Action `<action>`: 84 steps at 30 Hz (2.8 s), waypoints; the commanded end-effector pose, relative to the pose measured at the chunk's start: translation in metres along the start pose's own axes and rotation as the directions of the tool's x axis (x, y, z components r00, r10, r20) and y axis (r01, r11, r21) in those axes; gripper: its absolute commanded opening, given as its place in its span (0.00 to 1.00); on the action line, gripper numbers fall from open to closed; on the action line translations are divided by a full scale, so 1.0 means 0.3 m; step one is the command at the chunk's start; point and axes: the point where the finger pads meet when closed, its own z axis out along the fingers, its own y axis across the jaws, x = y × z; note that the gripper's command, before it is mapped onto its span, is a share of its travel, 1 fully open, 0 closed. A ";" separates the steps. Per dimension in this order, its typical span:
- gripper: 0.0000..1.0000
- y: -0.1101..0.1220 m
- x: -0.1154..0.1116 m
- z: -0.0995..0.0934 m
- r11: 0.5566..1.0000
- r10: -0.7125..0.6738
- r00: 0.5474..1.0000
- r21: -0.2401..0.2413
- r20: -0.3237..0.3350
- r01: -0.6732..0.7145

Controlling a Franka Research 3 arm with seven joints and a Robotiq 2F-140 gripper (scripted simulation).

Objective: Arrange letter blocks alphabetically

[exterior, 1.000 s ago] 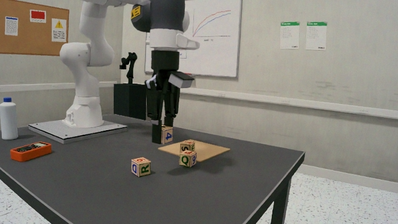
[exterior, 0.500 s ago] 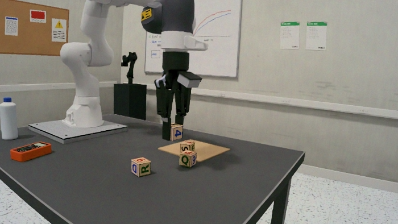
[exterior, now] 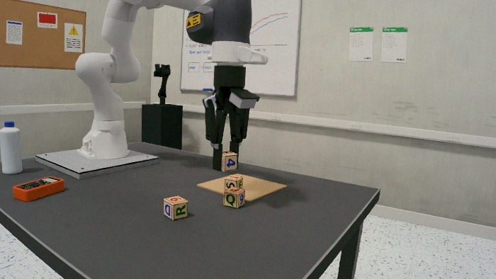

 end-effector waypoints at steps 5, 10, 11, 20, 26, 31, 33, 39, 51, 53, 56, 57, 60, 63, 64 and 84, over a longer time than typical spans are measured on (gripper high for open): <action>0.31 -0.072 -0.022 -0.004 0.984 0.177 0.984 -0.003 -0.010 -0.177; 0.31 -0.115 -0.042 -0.004 0.974 0.227 0.974 -0.003 -0.010 -0.227; 0.31 -0.124 -0.046 -0.004 0.972 0.237 0.972 -0.003 -0.010 -0.237; 0.31 -0.199 -0.084 -0.003 0.947 0.323 0.946 -0.002 -0.010 -0.323; 0.31 -0.247 -0.110 -0.003 0.926 0.378 0.926 -0.001 -0.010 -0.378; 0.31 -0.286 -0.133 -0.003 0.907 0.422 0.907 -0.001 -0.011 -0.422; 0.31 -0.303 -0.143 -0.003 0.897 0.441 0.897 -0.001 -0.011 -0.441; 0.31 -0.349 -0.172 -0.002 0.870 0.493 0.870 0.000 -0.011 -0.494; 0.31 -0.438 -0.234 -0.001 0.806 0.593 0.805 0.001 -0.011 -0.593; 0.31 -0.453 -0.245 -0.001 0.794 0.608 0.794 0.001 -0.011 -0.608; 0.31 -0.474 -0.261 0.000 0.776 0.631 0.776 0.002 -0.011 -0.631; 0.31 -0.481 -0.267 0.000 0.770 0.638 0.770 0.002 -0.011 -0.638; 0.31 -0.501 -0.283 0.000 0.751 0.660 0.751 0.002 -0.011 -0.660; 0.31 -0.516 -0.295 0.001 0.737 0.675 0.737 0.002 -0.011 -0.676; 0.31 -0.516 -0.295 0.001 0.737 0.675 0.737 0.002 -0.011 -0.676; 0.31 -0.657 -0.424 0.004 0.578 0.816 0.578 0.005 -0.010 -0.816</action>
